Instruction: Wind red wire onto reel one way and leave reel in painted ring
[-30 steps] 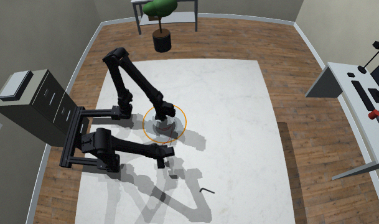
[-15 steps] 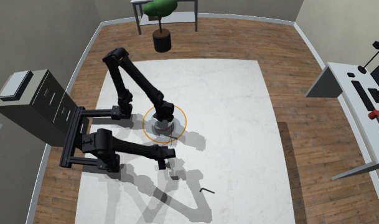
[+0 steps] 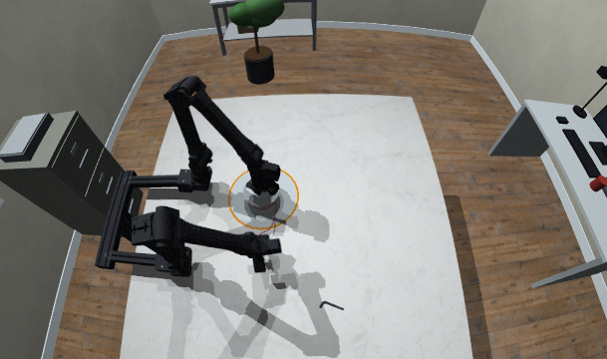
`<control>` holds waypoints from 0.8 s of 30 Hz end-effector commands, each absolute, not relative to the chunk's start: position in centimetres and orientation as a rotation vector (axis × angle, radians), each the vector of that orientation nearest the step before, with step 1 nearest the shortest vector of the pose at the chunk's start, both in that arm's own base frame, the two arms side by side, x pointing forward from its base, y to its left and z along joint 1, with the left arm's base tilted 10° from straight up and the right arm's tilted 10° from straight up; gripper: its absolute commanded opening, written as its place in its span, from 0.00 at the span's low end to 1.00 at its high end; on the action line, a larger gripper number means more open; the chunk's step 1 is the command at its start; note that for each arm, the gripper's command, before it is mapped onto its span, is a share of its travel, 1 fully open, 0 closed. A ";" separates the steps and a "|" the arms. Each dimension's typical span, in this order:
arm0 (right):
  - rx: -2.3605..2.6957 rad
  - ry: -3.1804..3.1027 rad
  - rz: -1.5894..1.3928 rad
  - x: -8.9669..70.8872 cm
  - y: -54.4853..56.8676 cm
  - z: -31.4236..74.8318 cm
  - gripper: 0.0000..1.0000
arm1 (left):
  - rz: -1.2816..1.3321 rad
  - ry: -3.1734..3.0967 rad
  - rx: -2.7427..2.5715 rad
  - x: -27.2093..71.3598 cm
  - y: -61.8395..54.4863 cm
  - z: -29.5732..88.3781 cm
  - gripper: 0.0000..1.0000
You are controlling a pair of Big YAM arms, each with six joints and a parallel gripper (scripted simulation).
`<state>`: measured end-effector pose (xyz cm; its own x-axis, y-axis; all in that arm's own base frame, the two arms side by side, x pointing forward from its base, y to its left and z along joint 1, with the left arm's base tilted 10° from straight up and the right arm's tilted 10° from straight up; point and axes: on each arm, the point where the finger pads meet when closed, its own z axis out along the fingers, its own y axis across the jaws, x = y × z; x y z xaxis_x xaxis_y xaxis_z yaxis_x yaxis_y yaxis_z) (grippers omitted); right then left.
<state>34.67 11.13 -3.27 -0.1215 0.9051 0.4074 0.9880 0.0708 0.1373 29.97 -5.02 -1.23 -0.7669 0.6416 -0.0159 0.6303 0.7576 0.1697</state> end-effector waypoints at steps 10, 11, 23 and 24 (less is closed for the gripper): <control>-1.968 -2.127 -0.580 35.8 11.1 -2.9 0.00 | 0.246 2.884 1.039 30.6 -3.8 -1.8 0.52; -1.986 -2.117 -0.577 35.8 11.1 -2.9 0.00 | 0.246 2.886 1.035 30.6 -3.8 -1.8 0.52; -1.937 -2.091 -0.640 35.2 14.7 -3.1 0.00 | 0.201 3.017 0.170 30.6 -3.8 -1.8 0.52; -1.928 -2.086 -0.653 35.3 15.1 -3.2 0.00 | 0.194 3.016 0.090 30.6 -3.8 -1.8 0.52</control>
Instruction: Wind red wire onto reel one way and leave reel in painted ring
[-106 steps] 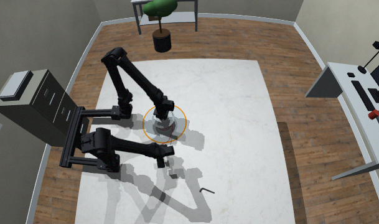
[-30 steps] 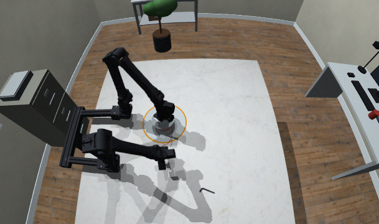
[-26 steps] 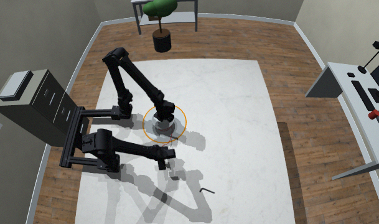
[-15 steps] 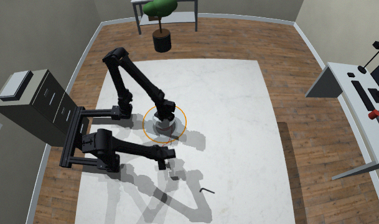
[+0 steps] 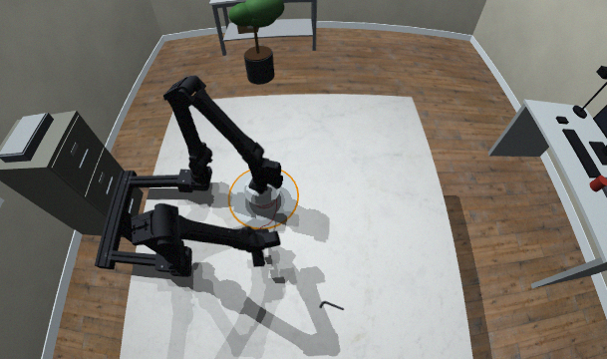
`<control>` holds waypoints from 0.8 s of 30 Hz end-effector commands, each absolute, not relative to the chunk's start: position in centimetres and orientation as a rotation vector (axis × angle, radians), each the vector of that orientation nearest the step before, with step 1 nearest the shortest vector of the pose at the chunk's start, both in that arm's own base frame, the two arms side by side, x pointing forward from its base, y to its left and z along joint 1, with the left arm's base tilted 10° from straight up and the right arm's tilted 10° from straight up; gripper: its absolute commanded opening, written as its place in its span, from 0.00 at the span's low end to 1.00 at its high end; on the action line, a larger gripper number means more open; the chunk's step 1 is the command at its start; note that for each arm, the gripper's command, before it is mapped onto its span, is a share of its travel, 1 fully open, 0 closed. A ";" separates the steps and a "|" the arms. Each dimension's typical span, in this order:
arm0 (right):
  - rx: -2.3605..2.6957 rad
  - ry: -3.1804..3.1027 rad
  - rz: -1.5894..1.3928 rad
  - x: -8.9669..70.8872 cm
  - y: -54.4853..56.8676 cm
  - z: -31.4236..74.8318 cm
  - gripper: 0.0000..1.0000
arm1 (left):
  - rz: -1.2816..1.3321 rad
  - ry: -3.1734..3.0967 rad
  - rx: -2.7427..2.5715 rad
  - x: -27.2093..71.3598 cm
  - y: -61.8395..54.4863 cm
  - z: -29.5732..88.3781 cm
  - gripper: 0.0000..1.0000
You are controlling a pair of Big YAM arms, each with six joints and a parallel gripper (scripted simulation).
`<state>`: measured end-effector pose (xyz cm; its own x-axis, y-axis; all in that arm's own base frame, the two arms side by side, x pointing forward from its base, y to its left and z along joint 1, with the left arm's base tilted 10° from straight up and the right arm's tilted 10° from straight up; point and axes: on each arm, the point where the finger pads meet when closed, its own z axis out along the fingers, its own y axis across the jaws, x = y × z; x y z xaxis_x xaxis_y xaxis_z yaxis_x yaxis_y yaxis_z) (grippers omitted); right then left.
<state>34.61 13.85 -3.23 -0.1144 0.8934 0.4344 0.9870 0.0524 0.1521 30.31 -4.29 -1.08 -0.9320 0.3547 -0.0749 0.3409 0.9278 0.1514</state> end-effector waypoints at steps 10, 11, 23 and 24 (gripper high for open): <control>-1.850 -2.026 -0.775 35.2 18.4 -4.5 0.00 | 0.127 2.903 -0.654 30.6 -3.8 -1.8 0.52; -1.839 -2.019 -0.790 35.2 18.8 -4.6 0.00 | 0.119 2.881 -0.730 30.6 -3.8 -1.8 0.52; -1.798 -1.957 -0.883 35.5 20.2 -4.4 0.00 | 0.024 2.507 -1.550 30.6 -3.8 -1.8 0.52; -1.800 -1.953 -0.886 35.5 20.2 -4.4 0.00 | 0.017 2.464 -1.616 30.6 -3.8 -1.8 0.52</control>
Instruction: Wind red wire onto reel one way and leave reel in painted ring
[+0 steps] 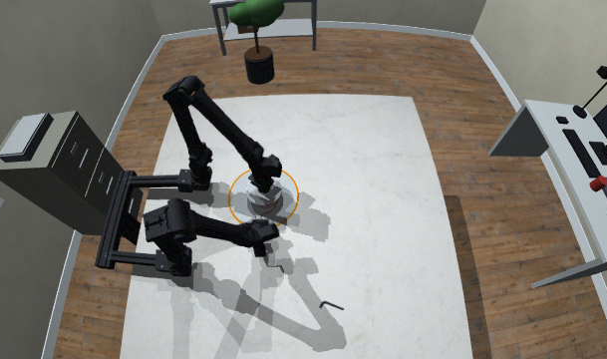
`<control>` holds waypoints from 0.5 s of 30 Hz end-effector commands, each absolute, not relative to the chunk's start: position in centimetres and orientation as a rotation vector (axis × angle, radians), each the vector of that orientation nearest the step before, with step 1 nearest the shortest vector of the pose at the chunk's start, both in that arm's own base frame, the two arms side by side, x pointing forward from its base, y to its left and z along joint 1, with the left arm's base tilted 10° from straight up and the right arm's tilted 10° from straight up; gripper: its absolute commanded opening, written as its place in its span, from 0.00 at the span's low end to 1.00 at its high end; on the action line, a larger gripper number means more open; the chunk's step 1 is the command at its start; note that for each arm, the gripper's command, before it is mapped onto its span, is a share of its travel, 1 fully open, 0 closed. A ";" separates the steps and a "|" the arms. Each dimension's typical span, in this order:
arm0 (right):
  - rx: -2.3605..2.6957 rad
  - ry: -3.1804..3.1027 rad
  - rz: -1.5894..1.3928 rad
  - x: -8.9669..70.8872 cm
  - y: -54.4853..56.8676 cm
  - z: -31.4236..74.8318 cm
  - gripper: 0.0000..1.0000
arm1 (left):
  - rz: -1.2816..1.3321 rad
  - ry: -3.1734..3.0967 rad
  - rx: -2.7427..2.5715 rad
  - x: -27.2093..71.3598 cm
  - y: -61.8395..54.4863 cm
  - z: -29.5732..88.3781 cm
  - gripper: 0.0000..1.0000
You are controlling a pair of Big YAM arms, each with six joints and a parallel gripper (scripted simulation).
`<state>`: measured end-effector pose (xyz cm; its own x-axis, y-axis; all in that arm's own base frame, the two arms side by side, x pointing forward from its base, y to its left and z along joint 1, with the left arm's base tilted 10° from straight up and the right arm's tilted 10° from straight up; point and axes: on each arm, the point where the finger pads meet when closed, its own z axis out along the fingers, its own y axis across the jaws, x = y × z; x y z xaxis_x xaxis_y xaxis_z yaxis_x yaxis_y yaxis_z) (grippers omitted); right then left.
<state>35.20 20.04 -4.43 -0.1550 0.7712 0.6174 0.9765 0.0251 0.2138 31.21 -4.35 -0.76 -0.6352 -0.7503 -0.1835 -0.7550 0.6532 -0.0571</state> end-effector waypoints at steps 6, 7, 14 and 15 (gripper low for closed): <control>-1.804 -1.936 -0.890 35.5 19.8 -4.2 0.00 | -0.018 2.177 -1.992 30.6 -3.8 -1.8 0.42; -1.799 -1.937 -0.895 35.6 19.9 -4.2 0.00 | -0.022 2.125 -2.050 30.6 -3.8 -1.8 0.38; -1.778 -1.941 -0.904 35.9 19.9 -4.1 0.00 | -0.020 1.822 -2.344 30.6 -3.8 -1.8 0.21; -1.778 -1.942 -0.905 35.9 19.9 -4.1 0.00 | -0.020 1.822 -2.344 30.6 -3.8 -1.8 0.17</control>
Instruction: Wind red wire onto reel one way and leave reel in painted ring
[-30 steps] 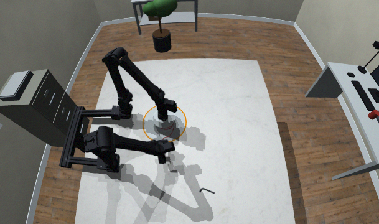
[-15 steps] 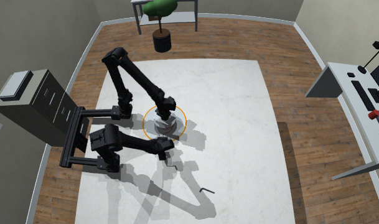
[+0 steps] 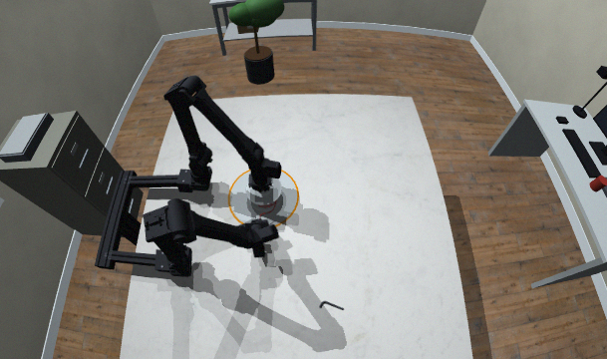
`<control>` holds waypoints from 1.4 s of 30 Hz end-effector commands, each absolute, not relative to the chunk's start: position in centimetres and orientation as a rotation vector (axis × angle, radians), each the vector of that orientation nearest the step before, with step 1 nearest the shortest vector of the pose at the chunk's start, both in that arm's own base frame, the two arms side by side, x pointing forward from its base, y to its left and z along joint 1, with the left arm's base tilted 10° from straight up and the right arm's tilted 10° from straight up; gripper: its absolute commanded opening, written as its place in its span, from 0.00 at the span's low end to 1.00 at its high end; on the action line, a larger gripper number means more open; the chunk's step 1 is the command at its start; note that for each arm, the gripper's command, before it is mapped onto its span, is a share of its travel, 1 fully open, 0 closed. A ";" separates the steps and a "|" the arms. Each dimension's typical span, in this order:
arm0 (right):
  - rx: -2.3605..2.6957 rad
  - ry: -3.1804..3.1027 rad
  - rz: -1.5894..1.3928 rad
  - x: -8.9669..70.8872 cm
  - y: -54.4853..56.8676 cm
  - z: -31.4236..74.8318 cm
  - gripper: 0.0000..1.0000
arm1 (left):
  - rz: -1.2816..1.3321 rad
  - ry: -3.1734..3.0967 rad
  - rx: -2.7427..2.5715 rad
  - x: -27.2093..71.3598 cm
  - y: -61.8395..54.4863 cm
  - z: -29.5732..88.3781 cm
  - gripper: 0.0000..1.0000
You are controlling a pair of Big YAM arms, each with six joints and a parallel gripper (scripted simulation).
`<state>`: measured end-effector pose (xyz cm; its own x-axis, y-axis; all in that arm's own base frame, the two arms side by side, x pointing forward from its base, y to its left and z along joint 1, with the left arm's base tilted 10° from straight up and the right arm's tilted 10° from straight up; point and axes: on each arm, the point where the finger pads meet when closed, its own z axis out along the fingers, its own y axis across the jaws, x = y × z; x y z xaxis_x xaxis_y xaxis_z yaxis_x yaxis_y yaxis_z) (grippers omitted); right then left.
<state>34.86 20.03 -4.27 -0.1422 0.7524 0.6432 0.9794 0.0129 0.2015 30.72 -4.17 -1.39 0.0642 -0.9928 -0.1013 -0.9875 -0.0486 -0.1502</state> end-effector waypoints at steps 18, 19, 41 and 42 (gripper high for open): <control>-1.780 -1.940 -0.904 36.3 19.9 -4.2 0.00 | 0.069 2.548 -1.505 30.6 -3.8 -1.8 0.00; -1.780 -1.940 -0.904 36.3 19.9 -4.2 0.00 | 0.077 2.586 -1.433 30.6 -3.8 -1.8 0.00; -1.778 -1.941 -0.904 36.5 19.9 -4.1 0.00 | 0.241 2.991 0.269 31.5 -4.8 -1.2 0.00; -1.778 -1.941 -0.904 36.5 19.9 -4.1 0.00 | 0.245 2.987 0.356 31.7 -4.9 -1.1 0.00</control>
